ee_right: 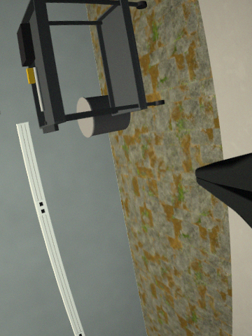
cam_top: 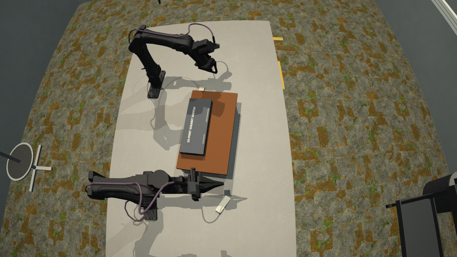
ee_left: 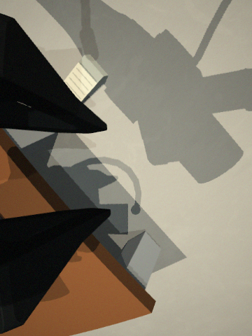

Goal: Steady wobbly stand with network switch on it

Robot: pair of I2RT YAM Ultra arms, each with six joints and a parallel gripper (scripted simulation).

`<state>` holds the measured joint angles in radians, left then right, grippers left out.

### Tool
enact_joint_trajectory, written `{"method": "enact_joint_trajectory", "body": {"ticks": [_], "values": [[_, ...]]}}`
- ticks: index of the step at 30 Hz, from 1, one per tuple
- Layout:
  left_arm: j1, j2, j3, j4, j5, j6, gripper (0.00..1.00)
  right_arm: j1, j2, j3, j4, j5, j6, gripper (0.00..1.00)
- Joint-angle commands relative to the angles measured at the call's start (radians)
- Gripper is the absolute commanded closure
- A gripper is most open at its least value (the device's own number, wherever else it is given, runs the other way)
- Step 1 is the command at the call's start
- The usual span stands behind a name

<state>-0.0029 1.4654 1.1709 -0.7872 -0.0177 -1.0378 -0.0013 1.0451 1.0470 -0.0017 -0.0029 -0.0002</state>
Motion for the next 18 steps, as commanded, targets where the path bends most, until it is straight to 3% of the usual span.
{"method": "enact_joint_trajectory", "body": {"ticks": [1,5,7,10,11,13,14,15,18], "values": [[-0.004,-0.056,0.016,0.121,-0.02,0.179,0.58,0.018,0.045,0.04,-0.065,-0.011,0.001,1.0],[-0.004,-0.115,-0.016,0.22,-0.02,0.319,0.58,0.04,0.109,0.098,-0.215,-0.011,-0.002,1.0],[-0.004,-0.115,-0.016,0.22,-0.02,0.319,0.58,0.04,0.109,0.098,-0.215,-0.011,-0.002,1.0],[-0.009,-0.166,0.021,0.285,-0.033,0.468,0.58,0.066,0.196,0.177,-0.372,0.005,-0.008,1.0],[-0.004,-0.178,-0.052,0.344,-0.021,0.516,0.58,0.079,0.226,0.205,-0.431,0.003,-0.012,1.0],[-0.004,-0.222,-0.029,0.381,-0.022,0.564,0.58,0.102,0.278,0.25,-0.516,0.01,-0.008,1.0],[-0.007,-0.237,-0.008,0.384,-0.027,0.592,0.58,0.08,0.244,0.301,-0.449,0.018,0.005,1.0],[-0.007,-0.248,-0.027,0.411,-0.028,0.632,0.58,0.093,0.304,0.294,-0.454,0.01,-0.001,1.0],[-0.008,-0.293,-0.04,0.481,-0.029,0.736,0.58,0.117,0.36,0.339,-0.563,-0.01,-0.006,1.0]]}}
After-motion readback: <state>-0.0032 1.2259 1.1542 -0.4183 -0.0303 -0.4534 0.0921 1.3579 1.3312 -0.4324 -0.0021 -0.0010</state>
